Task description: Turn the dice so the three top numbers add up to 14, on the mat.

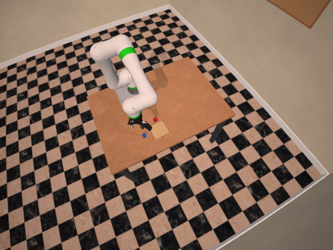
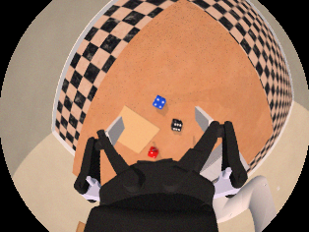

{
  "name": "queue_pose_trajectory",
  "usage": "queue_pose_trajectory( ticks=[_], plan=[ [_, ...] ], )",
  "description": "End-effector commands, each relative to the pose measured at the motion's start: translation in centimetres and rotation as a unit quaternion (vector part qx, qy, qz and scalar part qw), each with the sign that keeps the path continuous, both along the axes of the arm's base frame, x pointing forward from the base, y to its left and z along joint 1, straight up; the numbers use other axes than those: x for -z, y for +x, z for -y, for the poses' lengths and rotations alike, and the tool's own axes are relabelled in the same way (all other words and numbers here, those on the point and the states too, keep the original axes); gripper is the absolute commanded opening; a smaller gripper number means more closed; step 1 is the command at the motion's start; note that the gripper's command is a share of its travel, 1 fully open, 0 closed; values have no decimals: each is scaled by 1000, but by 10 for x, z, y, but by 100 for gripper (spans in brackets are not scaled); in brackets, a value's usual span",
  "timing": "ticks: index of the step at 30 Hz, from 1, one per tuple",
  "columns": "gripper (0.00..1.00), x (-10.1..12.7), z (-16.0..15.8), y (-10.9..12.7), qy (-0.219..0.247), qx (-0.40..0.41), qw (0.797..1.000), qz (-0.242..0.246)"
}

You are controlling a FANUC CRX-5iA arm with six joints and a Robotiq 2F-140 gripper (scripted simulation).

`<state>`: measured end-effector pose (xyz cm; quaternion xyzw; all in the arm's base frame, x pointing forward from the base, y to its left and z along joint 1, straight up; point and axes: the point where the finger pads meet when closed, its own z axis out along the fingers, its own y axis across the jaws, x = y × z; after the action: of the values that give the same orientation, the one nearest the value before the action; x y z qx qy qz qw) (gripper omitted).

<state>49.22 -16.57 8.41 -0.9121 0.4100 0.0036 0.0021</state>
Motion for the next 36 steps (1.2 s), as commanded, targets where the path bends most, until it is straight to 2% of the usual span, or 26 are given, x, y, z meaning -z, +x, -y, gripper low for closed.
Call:
queue_pose_trajectory(
  ticks=[1,5,6,14,19,22,23,27,28,29,31,36],
  plan=[
    [100,1,0,0,-6,87,996,-1],
    [100,2,0,0,-6,111,994,-1],
    [100,3,0,0,-6,161,987,-1],
    [100,5,0,0,-6,263,965,-1],
    [100,7,0,0,-7,352,936,-1],
    [100,7,0,0,-7,363,932,-1],
    [100,8,0,0,-7,407,913,-1],
    [100,10,0,0,-7,457,889,-1],
    [100,10,0,0,-7,458,889,-1],
    [100,10,0,0,-7,485,874,-1],
    [100,11,0,0,-7,503,864,-1],
    [100,12,0,0,-7,578,816,-1]
  ],
)
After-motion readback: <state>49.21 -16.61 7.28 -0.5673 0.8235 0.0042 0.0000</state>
